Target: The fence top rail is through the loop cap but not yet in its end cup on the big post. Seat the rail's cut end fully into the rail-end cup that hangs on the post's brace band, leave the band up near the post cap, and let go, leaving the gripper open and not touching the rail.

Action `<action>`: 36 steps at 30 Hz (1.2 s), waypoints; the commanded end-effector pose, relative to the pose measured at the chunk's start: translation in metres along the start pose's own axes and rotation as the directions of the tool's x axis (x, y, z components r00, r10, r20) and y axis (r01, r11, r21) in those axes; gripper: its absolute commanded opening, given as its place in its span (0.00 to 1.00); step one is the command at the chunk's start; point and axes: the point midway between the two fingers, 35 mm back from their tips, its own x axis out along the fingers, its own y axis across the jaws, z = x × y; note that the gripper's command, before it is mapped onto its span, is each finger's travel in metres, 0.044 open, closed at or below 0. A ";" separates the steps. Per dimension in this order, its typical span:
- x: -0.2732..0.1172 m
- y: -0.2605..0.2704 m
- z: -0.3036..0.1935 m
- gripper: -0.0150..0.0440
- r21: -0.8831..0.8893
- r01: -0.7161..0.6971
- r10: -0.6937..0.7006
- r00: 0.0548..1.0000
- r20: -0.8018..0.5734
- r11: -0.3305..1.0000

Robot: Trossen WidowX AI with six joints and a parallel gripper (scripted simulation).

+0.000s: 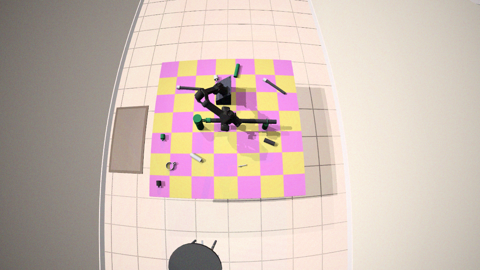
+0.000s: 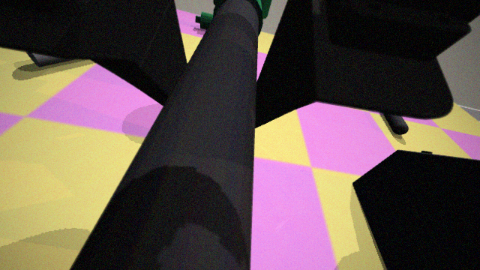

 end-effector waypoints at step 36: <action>-0.088 0.007 0.026 1.00 -0.092 0.036 -0.036 0.999 0.007 0.995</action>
